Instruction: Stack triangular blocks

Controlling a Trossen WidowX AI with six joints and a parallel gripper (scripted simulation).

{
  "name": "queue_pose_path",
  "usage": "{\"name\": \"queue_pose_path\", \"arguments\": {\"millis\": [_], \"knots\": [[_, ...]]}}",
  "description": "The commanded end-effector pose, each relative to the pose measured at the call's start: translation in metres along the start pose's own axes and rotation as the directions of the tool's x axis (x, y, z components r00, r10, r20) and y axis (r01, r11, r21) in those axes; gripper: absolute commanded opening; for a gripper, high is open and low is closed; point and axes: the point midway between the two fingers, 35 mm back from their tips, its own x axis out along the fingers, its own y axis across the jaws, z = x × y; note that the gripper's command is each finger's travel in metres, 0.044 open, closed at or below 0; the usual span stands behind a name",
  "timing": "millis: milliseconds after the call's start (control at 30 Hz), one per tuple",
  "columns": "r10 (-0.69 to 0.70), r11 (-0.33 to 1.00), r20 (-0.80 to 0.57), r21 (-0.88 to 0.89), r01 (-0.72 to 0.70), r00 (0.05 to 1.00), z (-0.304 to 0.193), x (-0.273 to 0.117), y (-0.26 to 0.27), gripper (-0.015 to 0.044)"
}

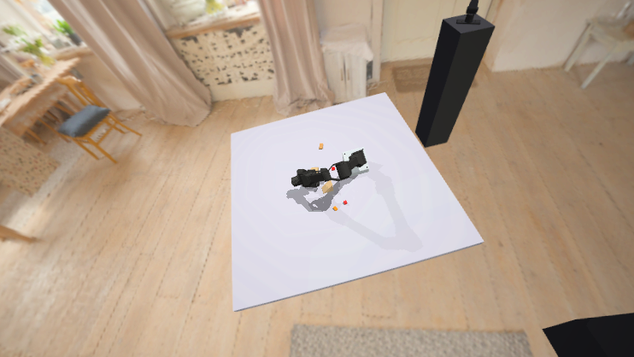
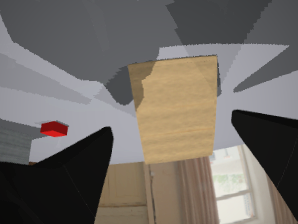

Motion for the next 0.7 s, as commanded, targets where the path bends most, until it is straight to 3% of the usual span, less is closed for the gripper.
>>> {"name": "queue_pose_path", "arguments": {"millis": [0, 367, 667], "knots": [[-0.008, 1.000, 0.007, 0.003, 0.008, 1.000, 0.0009, 0.0129, 0.0009, 0.0440], [-0.008, 1.000, 0.007, 0.003, 0.008, 1.000, 0.0009, 0.0129, 0.0009, 0.0440], [-0.009, 1.000, 0.003, 0.000, 0.009, 1.000, 0.0001, 0.0119, 0.0004, 0.0204]]}}
